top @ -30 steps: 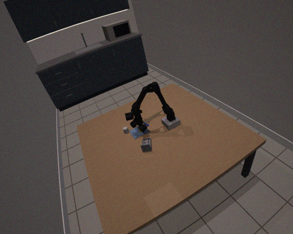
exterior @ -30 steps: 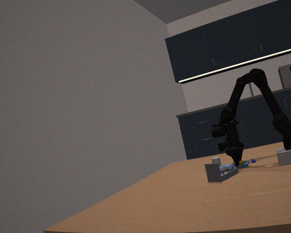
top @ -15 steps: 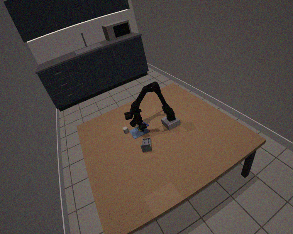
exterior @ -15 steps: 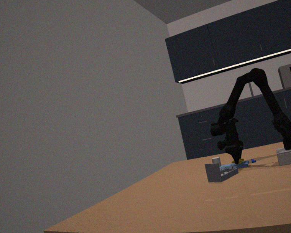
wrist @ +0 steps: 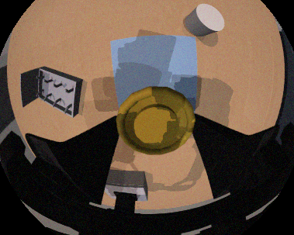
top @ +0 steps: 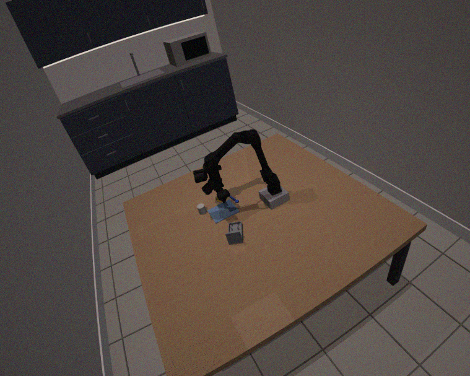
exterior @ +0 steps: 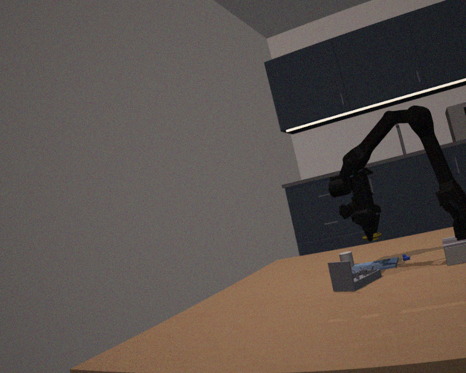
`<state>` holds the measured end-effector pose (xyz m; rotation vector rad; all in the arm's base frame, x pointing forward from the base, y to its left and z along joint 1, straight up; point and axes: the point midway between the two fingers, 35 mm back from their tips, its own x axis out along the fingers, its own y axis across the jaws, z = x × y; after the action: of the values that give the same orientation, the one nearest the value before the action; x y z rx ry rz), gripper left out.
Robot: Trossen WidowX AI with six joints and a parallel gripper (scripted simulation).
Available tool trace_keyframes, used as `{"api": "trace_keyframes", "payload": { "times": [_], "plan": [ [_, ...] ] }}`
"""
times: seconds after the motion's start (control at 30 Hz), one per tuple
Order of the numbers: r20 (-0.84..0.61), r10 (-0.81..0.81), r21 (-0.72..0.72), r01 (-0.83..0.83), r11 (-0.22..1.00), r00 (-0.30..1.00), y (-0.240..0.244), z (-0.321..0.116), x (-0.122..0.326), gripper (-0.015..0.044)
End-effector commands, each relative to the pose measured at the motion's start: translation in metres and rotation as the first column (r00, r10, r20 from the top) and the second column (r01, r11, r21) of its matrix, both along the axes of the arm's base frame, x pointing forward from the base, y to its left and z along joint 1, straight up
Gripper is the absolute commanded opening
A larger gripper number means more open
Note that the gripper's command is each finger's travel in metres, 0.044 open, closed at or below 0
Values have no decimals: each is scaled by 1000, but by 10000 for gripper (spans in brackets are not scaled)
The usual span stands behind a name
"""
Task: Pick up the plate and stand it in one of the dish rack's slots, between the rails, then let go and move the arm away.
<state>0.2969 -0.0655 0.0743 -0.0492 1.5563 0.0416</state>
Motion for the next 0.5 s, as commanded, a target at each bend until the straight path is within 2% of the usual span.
{"api": "trace_keyframes", "payload": {
  "times": [0.0,0.47],
  "plan": [
    [10,-1,-3,1,1000,1000,-1,21,2,0],
    [9,-1,-4,1,1000,1000,0,78,2,0]
  ]
}}
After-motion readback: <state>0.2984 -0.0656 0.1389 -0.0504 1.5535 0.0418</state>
